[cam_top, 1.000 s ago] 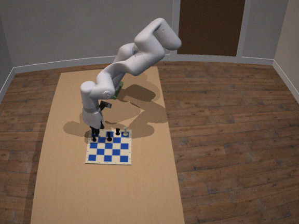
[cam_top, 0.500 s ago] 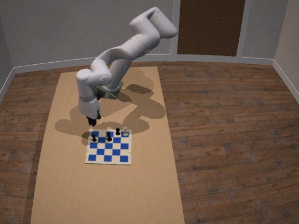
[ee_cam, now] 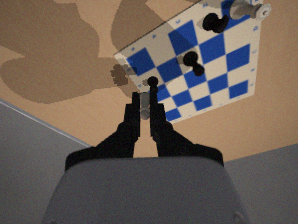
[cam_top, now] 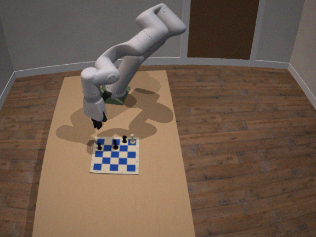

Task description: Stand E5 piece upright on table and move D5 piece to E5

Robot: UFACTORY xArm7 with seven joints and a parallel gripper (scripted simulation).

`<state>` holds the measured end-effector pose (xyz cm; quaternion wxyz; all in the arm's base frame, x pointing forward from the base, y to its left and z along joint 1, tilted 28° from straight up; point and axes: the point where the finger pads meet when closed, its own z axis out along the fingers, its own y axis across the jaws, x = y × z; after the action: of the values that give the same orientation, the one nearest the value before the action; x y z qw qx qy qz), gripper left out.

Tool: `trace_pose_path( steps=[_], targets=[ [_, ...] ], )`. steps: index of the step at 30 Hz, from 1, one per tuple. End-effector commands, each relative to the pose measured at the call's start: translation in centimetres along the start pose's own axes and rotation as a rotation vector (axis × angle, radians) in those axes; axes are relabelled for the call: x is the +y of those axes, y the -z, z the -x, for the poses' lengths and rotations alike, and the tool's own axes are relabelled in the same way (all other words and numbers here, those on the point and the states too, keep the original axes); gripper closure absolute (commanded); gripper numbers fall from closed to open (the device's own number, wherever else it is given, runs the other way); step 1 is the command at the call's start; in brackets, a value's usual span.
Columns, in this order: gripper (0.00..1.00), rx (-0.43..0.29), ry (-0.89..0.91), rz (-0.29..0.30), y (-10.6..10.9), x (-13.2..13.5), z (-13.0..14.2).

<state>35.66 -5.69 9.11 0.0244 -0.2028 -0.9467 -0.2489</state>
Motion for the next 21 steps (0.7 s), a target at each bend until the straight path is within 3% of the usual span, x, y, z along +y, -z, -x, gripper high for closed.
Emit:
trace_pose_path(
  steps=[1, 8, 13, 16, 19, 21],
  targets=[
    [1.0, -0.018, -0.001, -0.007, 0.3, 0.0, 0.0],
    [1.0, -0.025, -0.014, -0.013, 0.8, -0.1, 0.6],
    [1.0, -0.07, -0.118, -0.053, 3.9, -0.4, 5.5],
    [1.0, -0.07, -0.118, -0.053, 3.9, -0.4, 5.5],
    [1.0, -0.064, -0.175, -0.049, 3.3, -0.2, 9.4],
    [1.0, -0.054, -0.189, -0.041, 2.6, -0.2, 10.5]
  ],
)
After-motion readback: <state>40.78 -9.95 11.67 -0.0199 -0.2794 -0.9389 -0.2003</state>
